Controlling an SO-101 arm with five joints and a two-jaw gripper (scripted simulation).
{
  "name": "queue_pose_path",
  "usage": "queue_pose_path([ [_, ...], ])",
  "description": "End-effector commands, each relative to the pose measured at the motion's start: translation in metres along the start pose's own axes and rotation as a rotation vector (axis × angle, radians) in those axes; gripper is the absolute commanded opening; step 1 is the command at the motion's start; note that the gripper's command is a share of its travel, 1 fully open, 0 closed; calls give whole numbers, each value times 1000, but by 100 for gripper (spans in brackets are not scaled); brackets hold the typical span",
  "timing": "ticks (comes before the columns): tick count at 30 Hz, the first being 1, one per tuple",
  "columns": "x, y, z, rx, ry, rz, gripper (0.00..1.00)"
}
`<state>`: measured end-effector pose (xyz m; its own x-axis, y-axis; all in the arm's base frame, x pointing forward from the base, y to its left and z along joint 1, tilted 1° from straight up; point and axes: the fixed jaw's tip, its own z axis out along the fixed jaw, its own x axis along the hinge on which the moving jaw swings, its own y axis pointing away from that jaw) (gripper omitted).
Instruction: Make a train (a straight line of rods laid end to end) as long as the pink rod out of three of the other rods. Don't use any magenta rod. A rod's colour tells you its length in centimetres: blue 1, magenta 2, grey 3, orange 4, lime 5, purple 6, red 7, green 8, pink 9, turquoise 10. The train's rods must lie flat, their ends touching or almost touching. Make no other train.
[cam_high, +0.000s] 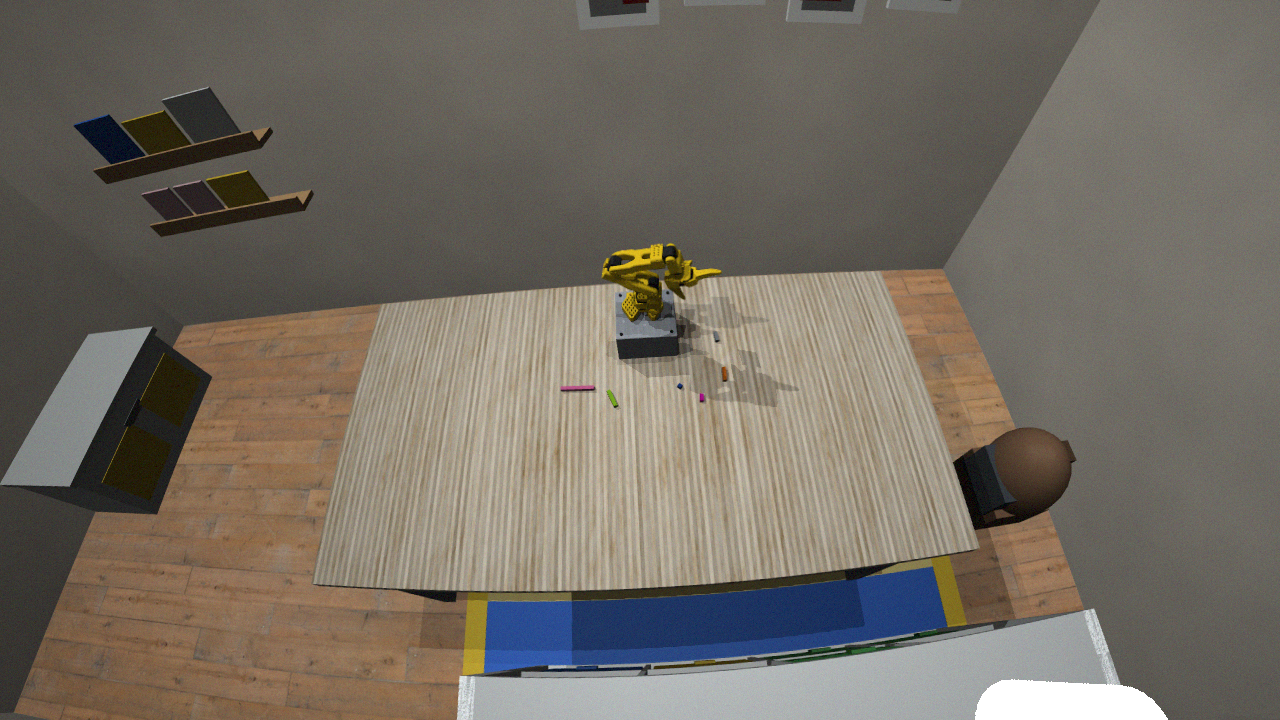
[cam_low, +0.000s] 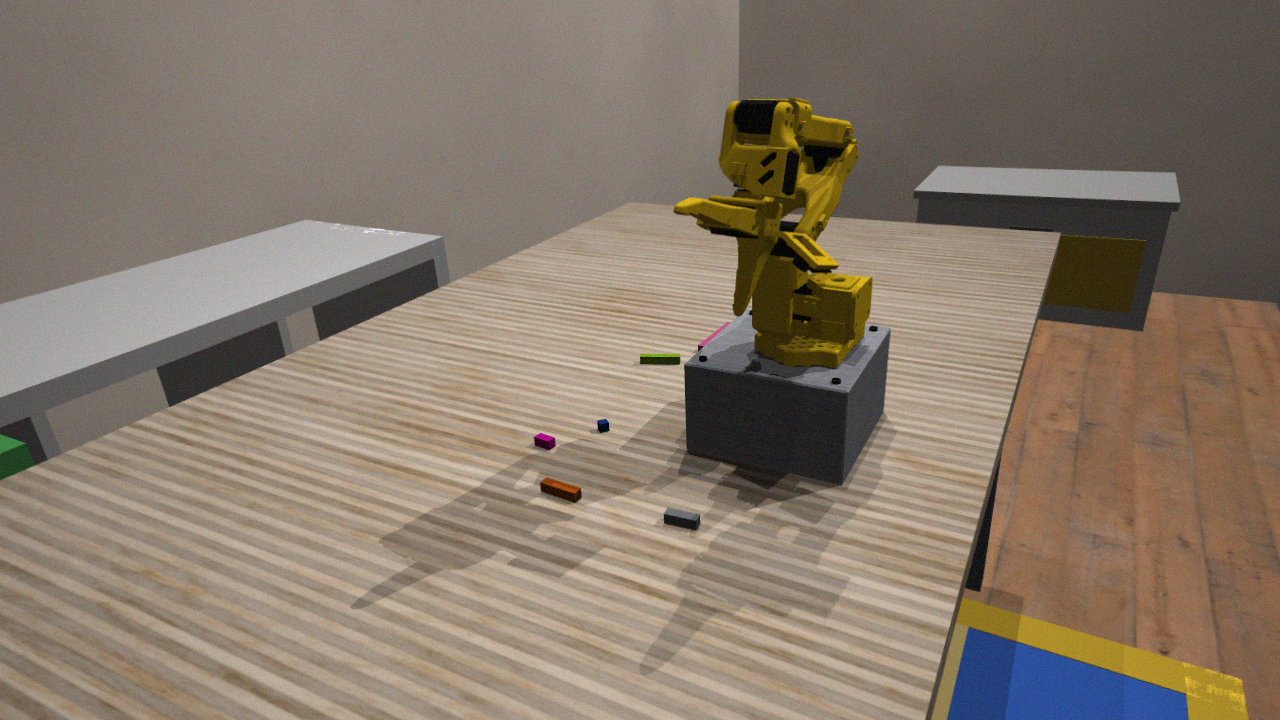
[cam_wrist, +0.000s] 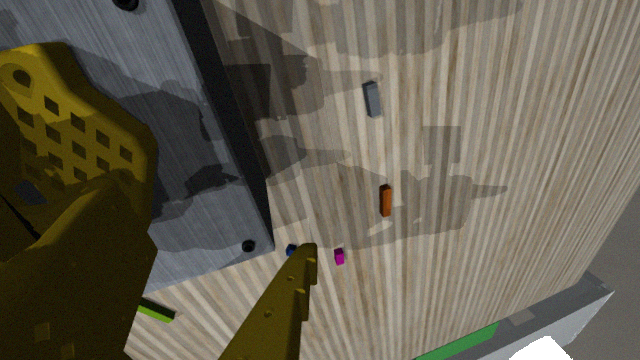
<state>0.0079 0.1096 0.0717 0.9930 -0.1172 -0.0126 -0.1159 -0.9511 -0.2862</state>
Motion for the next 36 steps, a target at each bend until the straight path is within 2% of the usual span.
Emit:
queue_pose_path([
  [1, -2, -4, -2, 25, -6, -1, 100],
  [15, -1, -5, -2, 24, -5, 1, 100],
  [23, 5, -10, 1, 9, 12, 29, 95],
  [28, 22, -20, 8, -26, 45, 90, 86],
  [35, 67, -30, 31, -103, 96, 227, 64],
  [36, 67, -30, 31, -103, 96, 227, 64],
])
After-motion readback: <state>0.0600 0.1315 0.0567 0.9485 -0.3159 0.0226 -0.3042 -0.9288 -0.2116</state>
